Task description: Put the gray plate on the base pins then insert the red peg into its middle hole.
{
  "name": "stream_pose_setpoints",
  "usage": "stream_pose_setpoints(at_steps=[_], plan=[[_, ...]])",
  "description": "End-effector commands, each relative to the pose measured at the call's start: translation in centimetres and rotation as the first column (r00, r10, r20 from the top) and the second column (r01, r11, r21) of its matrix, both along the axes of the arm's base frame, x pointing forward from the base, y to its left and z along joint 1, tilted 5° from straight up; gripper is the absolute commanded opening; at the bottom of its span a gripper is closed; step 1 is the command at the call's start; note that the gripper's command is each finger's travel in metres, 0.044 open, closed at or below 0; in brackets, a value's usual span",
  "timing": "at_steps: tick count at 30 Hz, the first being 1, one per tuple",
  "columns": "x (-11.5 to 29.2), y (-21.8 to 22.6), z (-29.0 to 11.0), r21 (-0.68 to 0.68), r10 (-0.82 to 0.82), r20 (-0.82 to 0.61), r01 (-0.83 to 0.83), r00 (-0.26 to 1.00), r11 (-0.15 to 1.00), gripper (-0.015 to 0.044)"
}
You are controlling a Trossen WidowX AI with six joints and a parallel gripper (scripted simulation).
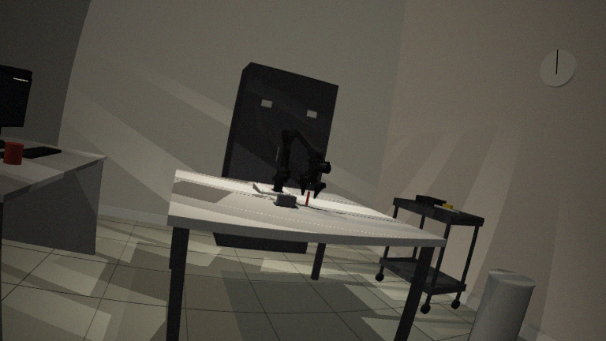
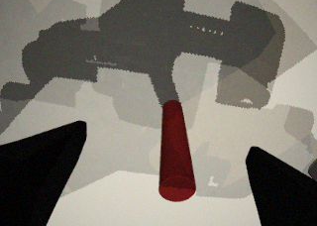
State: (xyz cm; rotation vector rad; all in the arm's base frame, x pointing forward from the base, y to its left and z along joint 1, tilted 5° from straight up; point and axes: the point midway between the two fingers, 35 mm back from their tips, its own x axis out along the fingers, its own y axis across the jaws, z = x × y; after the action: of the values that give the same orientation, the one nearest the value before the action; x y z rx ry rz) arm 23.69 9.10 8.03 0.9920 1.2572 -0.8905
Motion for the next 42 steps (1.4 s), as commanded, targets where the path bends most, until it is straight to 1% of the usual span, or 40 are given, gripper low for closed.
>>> stream_pose_setpoints(at_steps=[1,16,23,29,42], plan=[[-0.1,-0.1,-0.6,-0.009,0.003,-0.008,-0.003,1.0,1.0,0.044],[-0.1,-0.1,-0.6,-0.009,0.003,-0.008,-0.003,1.0,1.0,0.0046],[-0.1,-0.1,-0.6,-0.009,0.003,-0.008,-0.003,1.0,1.0,0.0],[0.0,-0.1,0.2,-0.009,0.003,-0.007,-0.003,1.0,1.0,0.0],[0.0,0.2,4.3,-0.009,0.003,-0.007,-0.003,1.0,1.0,0.0]])
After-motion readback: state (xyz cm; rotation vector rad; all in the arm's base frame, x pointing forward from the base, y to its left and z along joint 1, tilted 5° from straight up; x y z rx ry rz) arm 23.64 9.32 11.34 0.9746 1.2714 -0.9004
